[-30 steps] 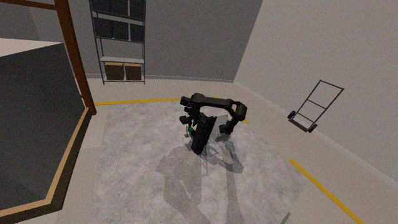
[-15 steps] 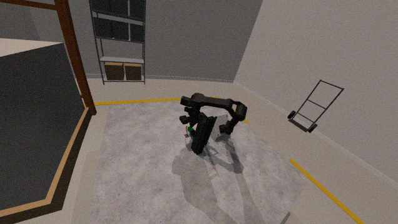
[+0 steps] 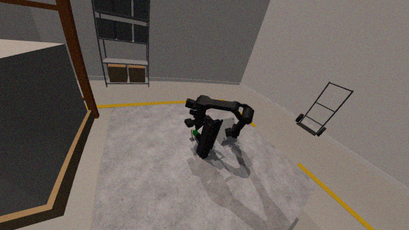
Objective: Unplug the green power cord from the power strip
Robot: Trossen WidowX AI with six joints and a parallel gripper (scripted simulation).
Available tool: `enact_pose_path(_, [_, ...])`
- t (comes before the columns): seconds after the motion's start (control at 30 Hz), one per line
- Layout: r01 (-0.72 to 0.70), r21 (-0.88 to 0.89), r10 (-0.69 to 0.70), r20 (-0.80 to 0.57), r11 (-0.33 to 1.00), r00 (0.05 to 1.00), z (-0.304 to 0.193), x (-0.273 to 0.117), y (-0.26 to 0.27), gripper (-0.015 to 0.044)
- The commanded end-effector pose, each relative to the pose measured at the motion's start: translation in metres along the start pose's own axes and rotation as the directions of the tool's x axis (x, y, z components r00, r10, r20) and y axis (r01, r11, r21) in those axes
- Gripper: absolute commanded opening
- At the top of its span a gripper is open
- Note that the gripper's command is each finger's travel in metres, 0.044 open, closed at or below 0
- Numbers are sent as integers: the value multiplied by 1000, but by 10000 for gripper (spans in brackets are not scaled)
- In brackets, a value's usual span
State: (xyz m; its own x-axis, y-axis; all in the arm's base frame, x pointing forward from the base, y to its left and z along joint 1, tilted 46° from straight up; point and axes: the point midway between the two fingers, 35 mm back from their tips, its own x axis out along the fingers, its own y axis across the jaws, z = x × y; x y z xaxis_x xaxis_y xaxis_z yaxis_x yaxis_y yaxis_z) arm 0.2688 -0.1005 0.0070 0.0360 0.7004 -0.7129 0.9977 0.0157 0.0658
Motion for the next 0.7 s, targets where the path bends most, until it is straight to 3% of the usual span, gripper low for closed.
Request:
enact_pose_path(0.0, [2,-4,-2,-1,1000,1000,1,1,1,0])
enact_pose_path(0.67, [2,-2,-2,0,1000,1000,32,-1,2,0])
